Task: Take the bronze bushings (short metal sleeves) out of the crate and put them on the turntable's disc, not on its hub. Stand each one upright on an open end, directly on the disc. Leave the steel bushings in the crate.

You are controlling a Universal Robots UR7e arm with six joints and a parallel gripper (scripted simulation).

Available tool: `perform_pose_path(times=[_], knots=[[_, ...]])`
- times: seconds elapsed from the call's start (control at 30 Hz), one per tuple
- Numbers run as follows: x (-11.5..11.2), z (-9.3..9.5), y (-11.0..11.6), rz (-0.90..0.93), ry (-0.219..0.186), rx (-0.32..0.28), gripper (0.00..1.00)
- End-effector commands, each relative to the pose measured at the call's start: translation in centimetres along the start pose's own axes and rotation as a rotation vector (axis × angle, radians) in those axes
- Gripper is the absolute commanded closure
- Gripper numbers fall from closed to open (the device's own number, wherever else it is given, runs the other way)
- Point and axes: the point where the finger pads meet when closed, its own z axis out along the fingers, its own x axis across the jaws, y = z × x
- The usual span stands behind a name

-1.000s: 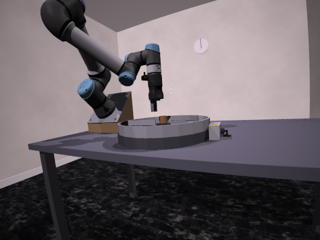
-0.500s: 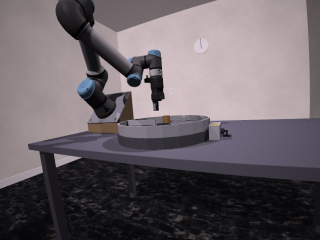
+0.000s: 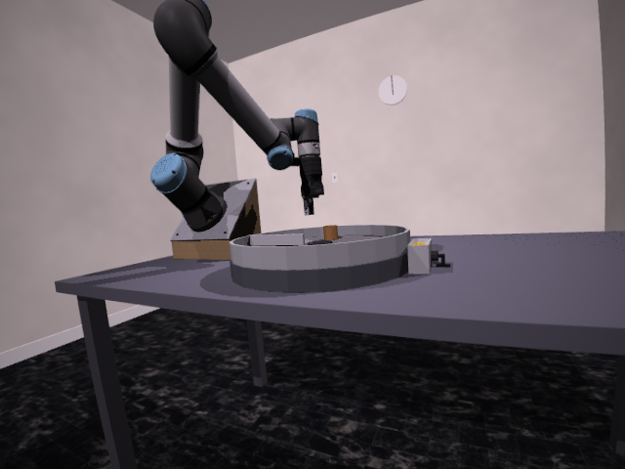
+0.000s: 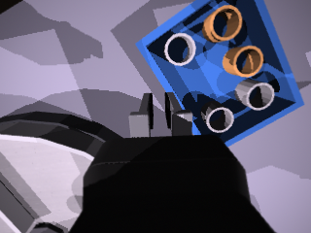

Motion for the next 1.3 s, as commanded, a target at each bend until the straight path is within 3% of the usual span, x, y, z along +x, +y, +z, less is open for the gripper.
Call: perform_pose_path(times=[0.0, 0.1, 0.37, 1.27], knots=[[3.8, -0.1, -2.3, 0.015, -0.004, 0.003, 0.64], [6.6, 0.0, -4.6, 0.015, -0.005, 0.003, 0.64], [10.0, 0.0, -7.5, 0.015, -0.005, 0.003, 0.64], [10.2, 0.0, -7.6, 0.016, -0.005, 0.003, 0.64]])
